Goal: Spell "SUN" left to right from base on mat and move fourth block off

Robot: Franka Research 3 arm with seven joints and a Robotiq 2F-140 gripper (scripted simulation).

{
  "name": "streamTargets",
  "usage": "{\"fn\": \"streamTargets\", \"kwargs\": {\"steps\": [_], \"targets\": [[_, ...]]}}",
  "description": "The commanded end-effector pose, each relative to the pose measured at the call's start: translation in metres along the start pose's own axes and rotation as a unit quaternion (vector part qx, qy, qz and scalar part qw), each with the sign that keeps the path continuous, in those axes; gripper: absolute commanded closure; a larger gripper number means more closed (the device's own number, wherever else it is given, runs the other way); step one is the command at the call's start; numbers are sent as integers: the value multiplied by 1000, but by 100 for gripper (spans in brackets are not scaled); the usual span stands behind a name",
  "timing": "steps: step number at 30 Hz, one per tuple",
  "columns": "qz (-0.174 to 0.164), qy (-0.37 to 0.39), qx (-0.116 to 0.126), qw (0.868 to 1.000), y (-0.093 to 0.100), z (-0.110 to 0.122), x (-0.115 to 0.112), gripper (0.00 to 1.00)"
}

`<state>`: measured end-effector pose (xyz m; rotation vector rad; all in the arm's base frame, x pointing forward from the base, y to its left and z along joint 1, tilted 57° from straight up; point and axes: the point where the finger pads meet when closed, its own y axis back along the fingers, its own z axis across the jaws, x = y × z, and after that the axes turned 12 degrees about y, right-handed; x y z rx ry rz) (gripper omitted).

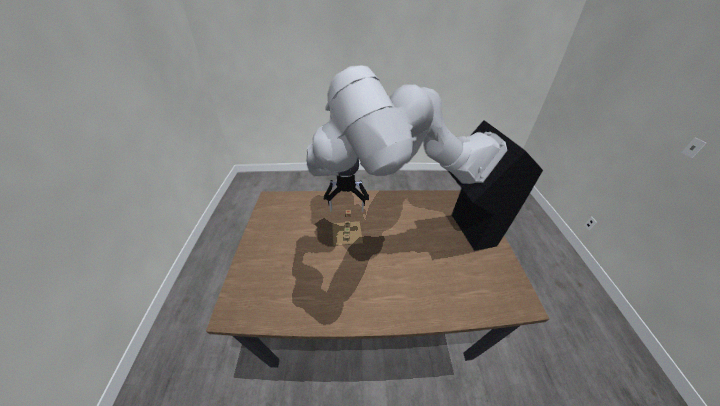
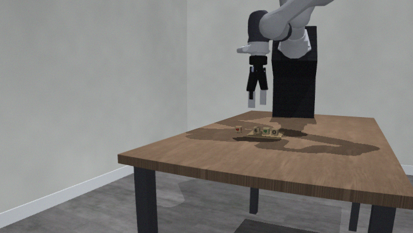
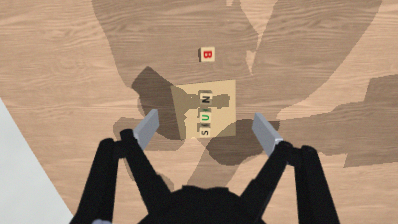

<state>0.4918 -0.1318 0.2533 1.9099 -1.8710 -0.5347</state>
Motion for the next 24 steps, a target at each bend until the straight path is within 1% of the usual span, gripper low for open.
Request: {"fn": "streamTargets", "kwargs": {"steps": [1, 7, 11, 16, 18, 24], "targets": [[0, -4, -1, 1000, 1, 1, 0, 0], [0, -4, -1, 1000, 1, 1, 0, 0], [0, -4, -1, 1000, 6, 1, 0, 0], [0, -4, -1, 1000, 22, 1, 0, 0], [0, -4, -1, 1000, 22, 1, 0, 0], [0, -4, -1, 1000, 48, 1, 0, 0]]}}
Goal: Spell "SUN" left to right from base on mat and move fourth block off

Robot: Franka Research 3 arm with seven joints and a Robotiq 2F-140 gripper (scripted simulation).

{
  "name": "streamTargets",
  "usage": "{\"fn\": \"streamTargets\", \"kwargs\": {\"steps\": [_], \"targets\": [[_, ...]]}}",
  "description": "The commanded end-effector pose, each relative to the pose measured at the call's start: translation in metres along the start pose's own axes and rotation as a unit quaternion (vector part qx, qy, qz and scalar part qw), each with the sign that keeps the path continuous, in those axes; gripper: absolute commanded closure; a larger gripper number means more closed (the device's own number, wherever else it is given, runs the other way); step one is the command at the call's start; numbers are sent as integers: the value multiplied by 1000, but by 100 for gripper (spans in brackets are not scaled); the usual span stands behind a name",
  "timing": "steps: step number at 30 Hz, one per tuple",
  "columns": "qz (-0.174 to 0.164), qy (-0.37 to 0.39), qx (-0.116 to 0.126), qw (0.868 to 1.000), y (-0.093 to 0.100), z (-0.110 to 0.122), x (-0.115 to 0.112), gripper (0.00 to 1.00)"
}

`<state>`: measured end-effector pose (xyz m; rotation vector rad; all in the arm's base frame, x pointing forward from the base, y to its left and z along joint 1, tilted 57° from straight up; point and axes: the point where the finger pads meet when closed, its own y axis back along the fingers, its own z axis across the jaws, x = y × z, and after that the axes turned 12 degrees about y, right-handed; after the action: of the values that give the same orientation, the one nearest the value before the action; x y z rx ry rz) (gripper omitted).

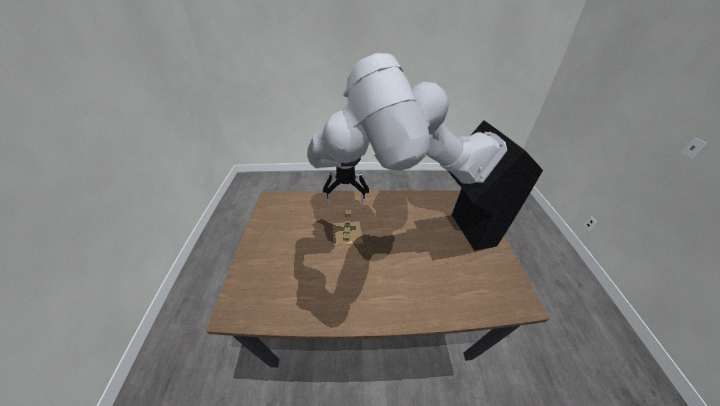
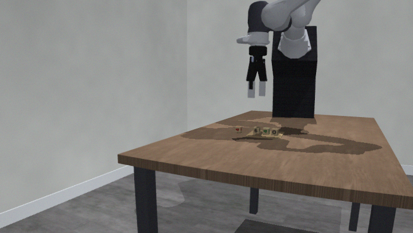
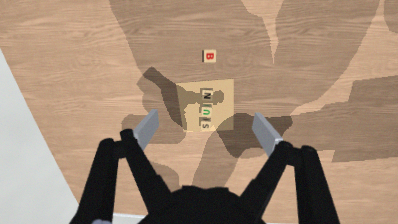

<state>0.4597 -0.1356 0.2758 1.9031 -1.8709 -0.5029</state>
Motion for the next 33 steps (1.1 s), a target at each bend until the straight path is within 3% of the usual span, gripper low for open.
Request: {"fn": "streamTargets", "kwargs": {"steps": [1, 9, 33], "targets": [[-5, -15, -5, 1000, 13, 2, -3, 0], [-5, -15, -5, 1000, 32, 2, -3, 0], [-5, -15, -5, 1000, 32, 2, -3, 0]]}}
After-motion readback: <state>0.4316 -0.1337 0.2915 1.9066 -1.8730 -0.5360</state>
